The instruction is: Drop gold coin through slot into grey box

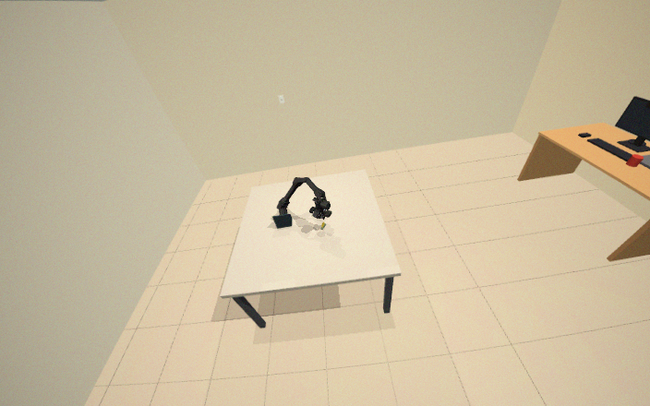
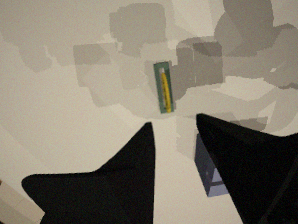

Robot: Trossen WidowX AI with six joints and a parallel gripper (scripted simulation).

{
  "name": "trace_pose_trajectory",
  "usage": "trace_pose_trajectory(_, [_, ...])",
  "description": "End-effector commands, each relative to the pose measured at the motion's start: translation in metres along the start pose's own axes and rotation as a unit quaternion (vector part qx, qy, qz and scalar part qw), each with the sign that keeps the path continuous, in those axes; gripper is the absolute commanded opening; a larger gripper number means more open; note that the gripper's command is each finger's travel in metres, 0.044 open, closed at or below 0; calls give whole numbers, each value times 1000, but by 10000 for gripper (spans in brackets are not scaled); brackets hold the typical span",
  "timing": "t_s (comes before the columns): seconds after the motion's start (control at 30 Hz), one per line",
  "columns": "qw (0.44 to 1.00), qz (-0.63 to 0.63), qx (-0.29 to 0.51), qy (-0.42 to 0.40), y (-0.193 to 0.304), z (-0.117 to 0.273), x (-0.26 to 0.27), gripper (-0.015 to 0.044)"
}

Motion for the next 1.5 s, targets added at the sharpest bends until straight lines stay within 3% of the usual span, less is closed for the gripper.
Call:
trace_pose_trajectory(0.0, [1000, -5, 4, 5, 0, -16, -2, 161])
trace_pose_trajectory(1.47, [1000, -5, 5, 6, -1, -86, -2, 161])
Point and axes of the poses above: the point midway between the two fingers, 35 mm back from their tips, its own z axis back along the fingers, its own x axis across the jaws, y = z × x, the point moved 7 cm from there along z, back along the fingers, and after that the axes turned 3 degrees about z, right-handed, at the moved point
